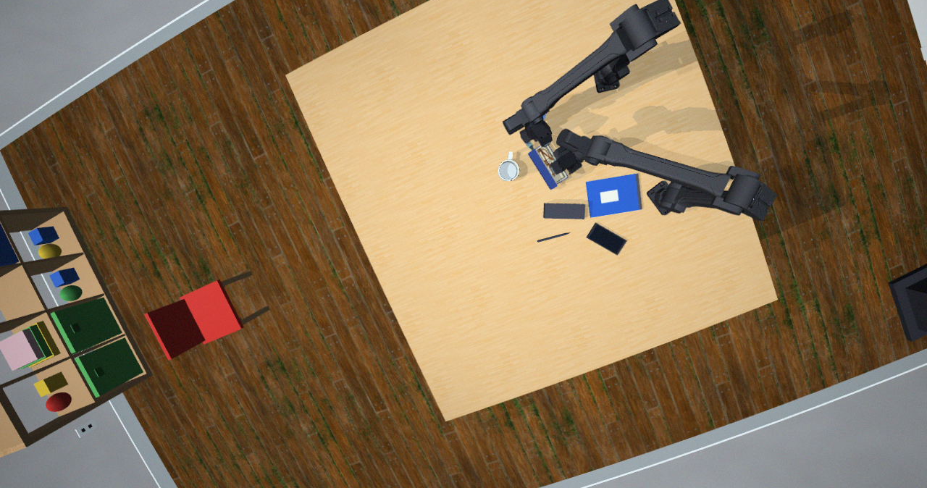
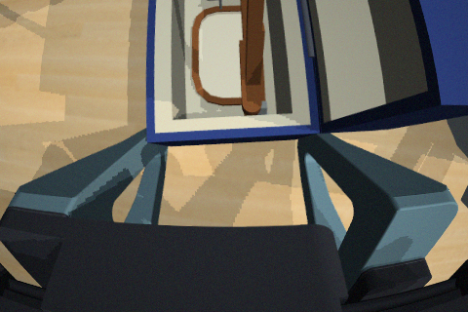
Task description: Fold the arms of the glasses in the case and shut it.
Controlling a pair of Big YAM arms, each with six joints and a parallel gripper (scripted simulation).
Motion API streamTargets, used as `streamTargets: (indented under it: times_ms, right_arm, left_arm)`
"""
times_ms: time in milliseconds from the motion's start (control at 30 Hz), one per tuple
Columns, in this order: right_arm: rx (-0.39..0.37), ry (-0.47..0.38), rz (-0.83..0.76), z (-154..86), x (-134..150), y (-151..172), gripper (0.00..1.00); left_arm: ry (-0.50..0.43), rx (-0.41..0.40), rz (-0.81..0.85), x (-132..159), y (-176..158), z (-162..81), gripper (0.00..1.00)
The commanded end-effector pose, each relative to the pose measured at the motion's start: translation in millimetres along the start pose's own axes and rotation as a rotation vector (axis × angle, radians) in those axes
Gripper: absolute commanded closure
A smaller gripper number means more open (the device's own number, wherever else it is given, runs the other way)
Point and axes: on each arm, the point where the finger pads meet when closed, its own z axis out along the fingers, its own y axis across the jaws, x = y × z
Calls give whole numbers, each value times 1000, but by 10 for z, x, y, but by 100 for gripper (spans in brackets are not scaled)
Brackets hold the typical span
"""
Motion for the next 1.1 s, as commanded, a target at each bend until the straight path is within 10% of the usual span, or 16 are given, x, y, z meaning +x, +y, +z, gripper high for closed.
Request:
streamTargets:
  times_ms: [0, 1067]
  right_arm:
    - [-8, 8, 55, -8, 88, 47, 43]
    - [-8, 8, 55, -8, 88, 47, 43]
  left_arm:
    - [-51, 68, -5, -303, -270, -324, 100]
    - [-50, 69, -47, -295, -242, -811, 100]
